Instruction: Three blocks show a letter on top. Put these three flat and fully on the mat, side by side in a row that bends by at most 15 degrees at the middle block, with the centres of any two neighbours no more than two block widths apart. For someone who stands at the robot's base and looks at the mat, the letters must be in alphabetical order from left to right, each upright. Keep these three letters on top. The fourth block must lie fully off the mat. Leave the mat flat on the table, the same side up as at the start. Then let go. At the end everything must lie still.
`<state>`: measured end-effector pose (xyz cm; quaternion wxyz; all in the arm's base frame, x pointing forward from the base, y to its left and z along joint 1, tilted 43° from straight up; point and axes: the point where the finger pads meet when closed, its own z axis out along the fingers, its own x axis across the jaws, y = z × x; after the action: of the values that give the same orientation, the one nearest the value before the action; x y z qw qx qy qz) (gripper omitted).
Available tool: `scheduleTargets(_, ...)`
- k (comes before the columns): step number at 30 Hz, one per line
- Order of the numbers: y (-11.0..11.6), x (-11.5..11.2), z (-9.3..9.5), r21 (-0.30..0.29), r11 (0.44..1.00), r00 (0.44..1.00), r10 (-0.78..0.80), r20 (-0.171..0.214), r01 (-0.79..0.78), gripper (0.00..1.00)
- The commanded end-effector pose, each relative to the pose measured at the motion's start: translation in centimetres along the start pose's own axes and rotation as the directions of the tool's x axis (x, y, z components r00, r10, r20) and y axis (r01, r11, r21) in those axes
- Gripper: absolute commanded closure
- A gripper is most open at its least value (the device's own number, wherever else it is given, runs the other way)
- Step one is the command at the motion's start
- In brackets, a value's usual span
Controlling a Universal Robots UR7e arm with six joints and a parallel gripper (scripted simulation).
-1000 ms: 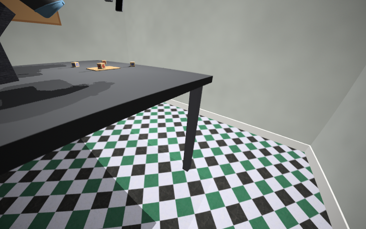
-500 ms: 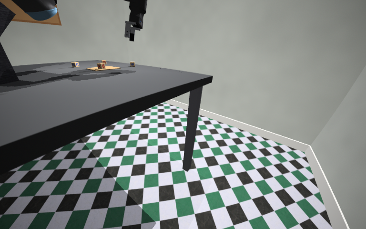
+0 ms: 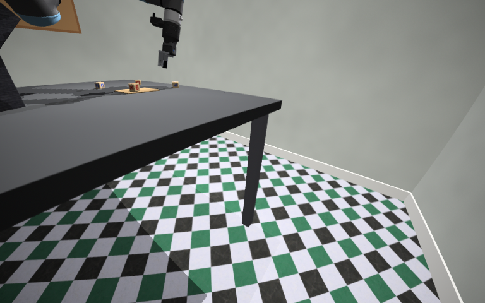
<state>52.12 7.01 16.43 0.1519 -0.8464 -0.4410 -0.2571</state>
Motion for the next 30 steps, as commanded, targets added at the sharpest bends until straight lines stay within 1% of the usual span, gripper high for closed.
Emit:
scheduleTargets(1, -5.3, 5.8, 0.8, 0.019, 0.999, 0.999, -0.027, -0.028, 0.028, 0.0)
scheduleTargets(4, -8.3, 8.5, 1.1, 0.032, 0.999, 0.998, -0.04, -0.044, 0.041, 0.0)
scheduleTargets(6, -8.3, 8.5, 1.1, 0.032, 0.999, 0.998, -0.04, -0.044, 0.041, 0.0)
scheduleTargets(12, -13.7, 12.5, 1.2, 0.058, 0.996, 0.995, -0.059, -0.075, 0.064, 0.0)
scheduleTargets(18, -17.9, 15.0, 1.1, 0.081, 0.994, 0.993, -0.072, -0.098, 0.08, 0.0)
scheduleTargets(21, -19.5, 15.8, 1.0, 0.089, 0.992, 0.991, -0.076, -0.107, 0.085, 0.0)
scheduleTargets(23, -19.5, 15.8, 1.0, 0.089, 0.992, 0.991, -0.076, -0.107, 0.085, 0.0)
scheduleTargets(26, -20.6, 16.3, 0.9, 0.096, 0.991, 0.99, -0.079, -0.113, 0.09, 0.0)
scheduleTargets(30, -21.5, 16.8, 0.8, 0.102, 0.99, 0.99, -0.081, -0.118, 0.093, 0.0)
